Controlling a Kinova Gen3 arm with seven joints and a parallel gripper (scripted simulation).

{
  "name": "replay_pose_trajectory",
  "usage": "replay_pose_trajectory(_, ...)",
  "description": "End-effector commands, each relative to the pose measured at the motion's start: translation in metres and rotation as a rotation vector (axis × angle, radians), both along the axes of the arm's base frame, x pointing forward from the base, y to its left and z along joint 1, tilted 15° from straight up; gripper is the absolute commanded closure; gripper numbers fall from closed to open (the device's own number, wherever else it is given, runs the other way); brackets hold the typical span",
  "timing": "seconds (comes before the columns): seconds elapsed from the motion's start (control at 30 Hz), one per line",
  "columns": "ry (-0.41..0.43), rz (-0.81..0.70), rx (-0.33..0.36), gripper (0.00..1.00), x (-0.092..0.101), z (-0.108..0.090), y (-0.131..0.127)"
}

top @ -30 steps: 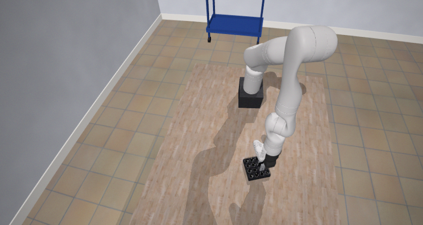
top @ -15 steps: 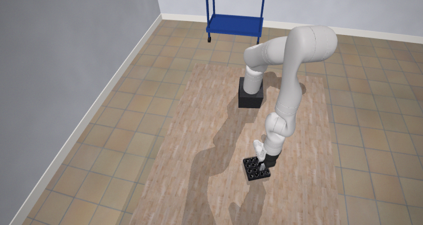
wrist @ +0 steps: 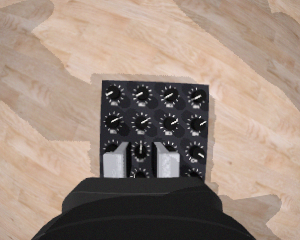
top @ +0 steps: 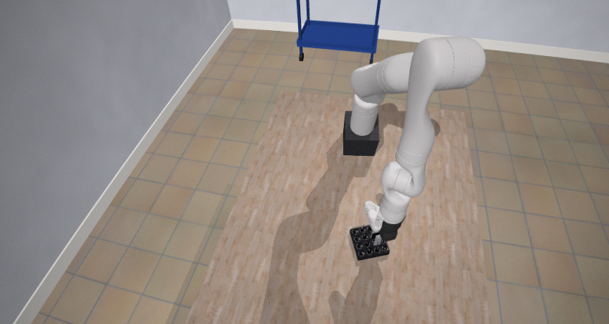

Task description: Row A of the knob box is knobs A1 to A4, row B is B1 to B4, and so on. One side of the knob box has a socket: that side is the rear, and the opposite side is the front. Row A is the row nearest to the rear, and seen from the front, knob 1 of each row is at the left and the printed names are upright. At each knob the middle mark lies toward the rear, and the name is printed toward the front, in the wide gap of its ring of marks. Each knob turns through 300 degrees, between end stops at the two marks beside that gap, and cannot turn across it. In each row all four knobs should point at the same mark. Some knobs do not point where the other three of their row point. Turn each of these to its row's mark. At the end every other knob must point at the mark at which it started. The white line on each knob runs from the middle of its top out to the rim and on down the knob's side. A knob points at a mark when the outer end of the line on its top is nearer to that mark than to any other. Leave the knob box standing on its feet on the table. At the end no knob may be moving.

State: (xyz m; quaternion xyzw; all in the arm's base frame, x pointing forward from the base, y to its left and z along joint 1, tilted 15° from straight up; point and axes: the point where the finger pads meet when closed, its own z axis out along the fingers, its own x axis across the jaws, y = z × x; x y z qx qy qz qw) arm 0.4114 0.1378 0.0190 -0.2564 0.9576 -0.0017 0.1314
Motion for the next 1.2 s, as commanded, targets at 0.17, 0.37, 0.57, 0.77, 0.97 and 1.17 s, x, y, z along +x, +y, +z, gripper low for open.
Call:
replay_pose_trajectory(0.17,0.001,0.01,-0.005,0.54,-0.0019,-0.0009,-0.0012)
replay_pose_trajectory(0.37,0.001,0.01,-0.005,0.54,-0.0019,-0.0009,-0.0012)
replay_pose_trajectory(0.57,0.001,0.01,-0.005,0.54,-0.0019,-0.0009,-0.0012)
replay_pose_trajectory(0.77,0.001,0.01,-0.005,0.54,-0.0019,-0.0009,-0.0012)
replay_pose_trajectory(0.97,0.001,0.01,-0.005,0.54,-0.0017,-0.0017,-0.0012)
replay_pose_trajectory(1.17,0.001,0.01,-0.005,0.54,-0.0011,-0.0038,-0.0011)
